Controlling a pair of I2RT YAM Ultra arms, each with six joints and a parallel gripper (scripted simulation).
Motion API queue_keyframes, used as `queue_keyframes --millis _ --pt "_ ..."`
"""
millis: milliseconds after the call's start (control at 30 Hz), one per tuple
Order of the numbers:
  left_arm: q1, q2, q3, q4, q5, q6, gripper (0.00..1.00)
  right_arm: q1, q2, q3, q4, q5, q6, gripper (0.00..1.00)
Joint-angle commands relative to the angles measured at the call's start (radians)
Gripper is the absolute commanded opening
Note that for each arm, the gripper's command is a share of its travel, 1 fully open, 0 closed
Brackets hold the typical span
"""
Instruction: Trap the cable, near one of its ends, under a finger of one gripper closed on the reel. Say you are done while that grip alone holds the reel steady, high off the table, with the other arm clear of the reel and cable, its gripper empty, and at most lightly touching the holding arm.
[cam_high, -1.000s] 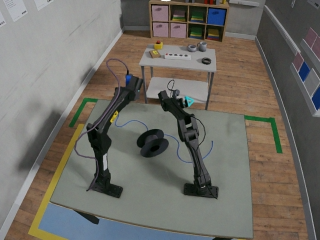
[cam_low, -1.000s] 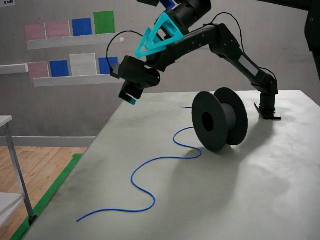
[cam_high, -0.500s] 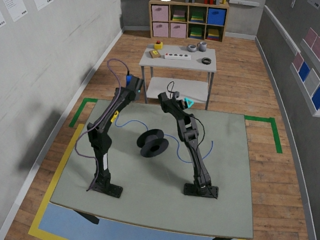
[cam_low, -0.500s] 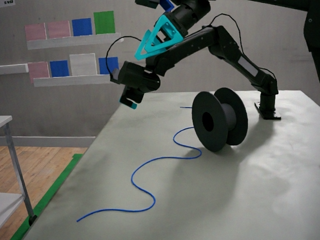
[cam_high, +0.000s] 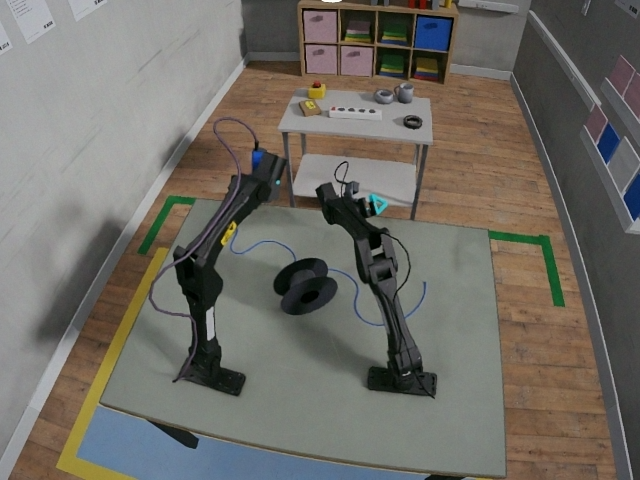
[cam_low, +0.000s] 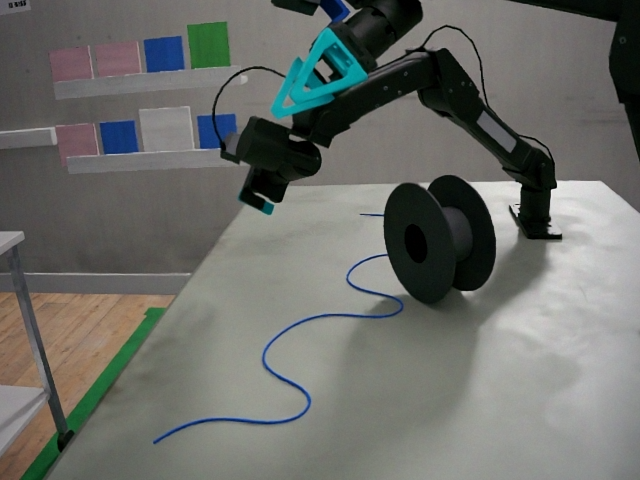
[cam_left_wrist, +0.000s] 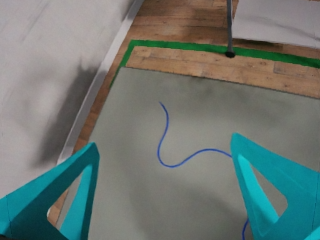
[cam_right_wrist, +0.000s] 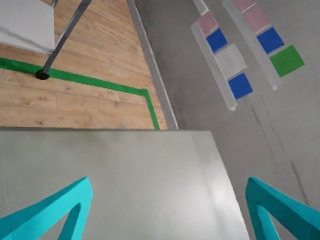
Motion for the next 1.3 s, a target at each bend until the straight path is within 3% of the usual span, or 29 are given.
queue_keyframes --millis 0,433,867,933,1267 --pt "0.000 -0.041 -0.003 -0.013 0.010 0.010 1.00 0.000 -0.064 0.017 -0.007 -0.012 -0.006 1.00" --pt "0.000 -0.147 0.034 -0.024 0.097 0.046 1.00 0.000 -0.229 0.023 -0.048 -0.148 -0.029 1.00" --pt "0.000 -0.374 0.039 -0.057 0.282 0.124 1.00 0.002 -0.586 0.019 -0.142 -0.436 -0.067 1.00" --pt "0.000 -0.374 0.039 -0.057 0.282 0.124 1.00 0.002 -0.586 0.019 -0.142 -0.436 -0.067 1.00" --pt "0.001 -0.579 0.055 -0.094 0.455 0.194 1.00 0.001 -0.913 0.022 -0.234 -0.708 -0.103 1.00"
